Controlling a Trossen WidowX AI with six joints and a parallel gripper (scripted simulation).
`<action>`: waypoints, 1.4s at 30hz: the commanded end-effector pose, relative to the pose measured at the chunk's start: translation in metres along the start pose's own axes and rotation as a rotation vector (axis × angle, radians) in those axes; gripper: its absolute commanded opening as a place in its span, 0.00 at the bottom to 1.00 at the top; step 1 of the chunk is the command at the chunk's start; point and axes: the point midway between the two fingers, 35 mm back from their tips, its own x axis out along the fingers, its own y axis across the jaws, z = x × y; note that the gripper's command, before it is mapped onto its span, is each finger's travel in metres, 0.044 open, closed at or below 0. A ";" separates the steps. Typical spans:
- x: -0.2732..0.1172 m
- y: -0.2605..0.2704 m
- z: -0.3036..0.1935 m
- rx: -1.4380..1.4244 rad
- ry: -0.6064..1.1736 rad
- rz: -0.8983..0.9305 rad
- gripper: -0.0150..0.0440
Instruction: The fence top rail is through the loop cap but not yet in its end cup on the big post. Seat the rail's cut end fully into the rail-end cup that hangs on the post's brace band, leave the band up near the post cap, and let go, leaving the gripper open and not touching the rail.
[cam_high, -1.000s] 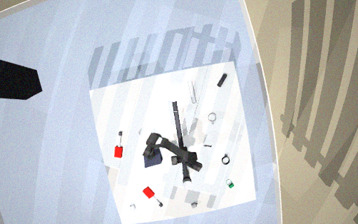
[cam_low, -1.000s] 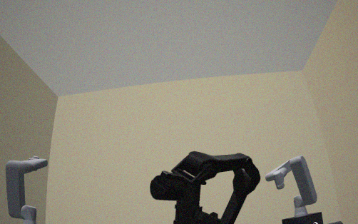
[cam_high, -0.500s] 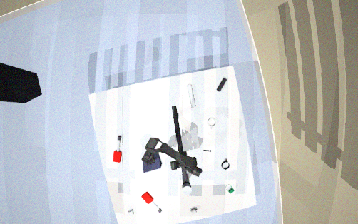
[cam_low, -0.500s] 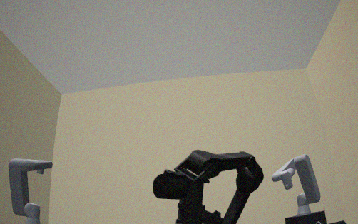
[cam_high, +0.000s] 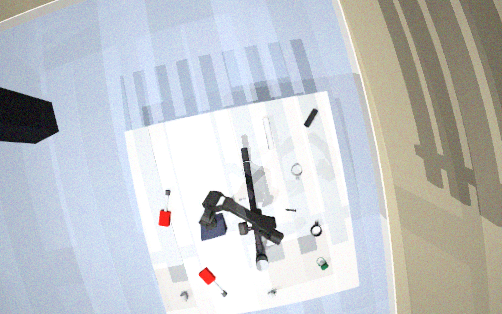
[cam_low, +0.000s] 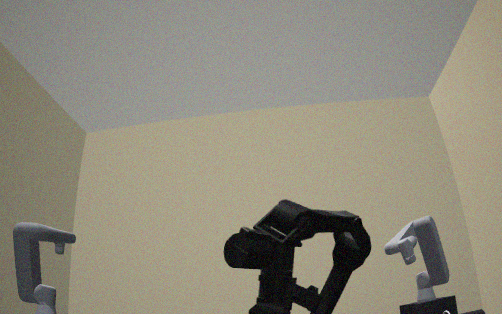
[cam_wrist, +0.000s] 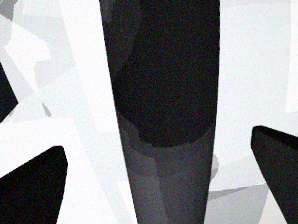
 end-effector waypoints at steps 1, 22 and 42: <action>-0.023 0.001 0.016 0.000 0.005 -0.012 1.00; -0.061 0.006 0.016 0.004 0.078 -0.127 1.00; -0.061 0.006 0.016 0.004 0.078 -0.127 1.00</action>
